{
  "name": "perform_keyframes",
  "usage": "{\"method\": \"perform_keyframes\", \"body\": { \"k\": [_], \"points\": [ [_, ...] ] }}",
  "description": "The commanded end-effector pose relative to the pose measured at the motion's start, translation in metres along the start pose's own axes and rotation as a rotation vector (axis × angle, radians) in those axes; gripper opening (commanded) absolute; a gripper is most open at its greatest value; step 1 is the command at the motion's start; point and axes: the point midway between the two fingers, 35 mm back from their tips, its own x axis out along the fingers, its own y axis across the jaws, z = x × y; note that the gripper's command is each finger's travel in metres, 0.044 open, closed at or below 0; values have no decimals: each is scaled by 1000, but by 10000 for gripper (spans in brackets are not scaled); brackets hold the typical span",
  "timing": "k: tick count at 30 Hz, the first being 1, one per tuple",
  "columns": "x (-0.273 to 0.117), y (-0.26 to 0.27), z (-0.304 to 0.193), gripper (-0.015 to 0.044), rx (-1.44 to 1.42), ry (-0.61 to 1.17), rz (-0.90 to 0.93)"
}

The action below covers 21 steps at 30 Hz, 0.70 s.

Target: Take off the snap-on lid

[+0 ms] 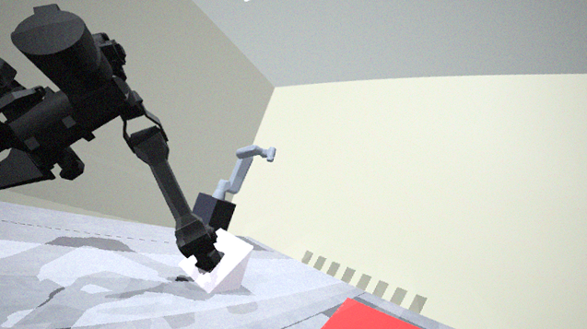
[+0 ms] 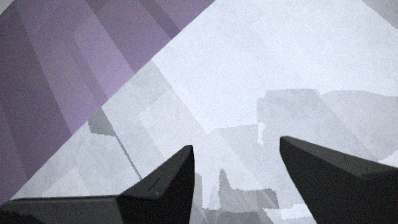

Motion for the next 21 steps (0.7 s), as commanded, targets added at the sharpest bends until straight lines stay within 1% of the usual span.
{"method": "perform_keyframes", "body": {
  "k": [1,6,8,11,16,18,21],
  "points": [
    [-15,27,-53,235,-50,125,118],
    [-49,52,-124,235,-119,271,265],
    [-55,54,-133,235,-127,288,283],
    [-80,60,-175,235,-163,359,362],
    [-129,55,-239,235,-225,477,493],
    [-136,53,-248,235,-234,494,509],
    [-167,38,-284,235,-274,566,580]
  ]
}}
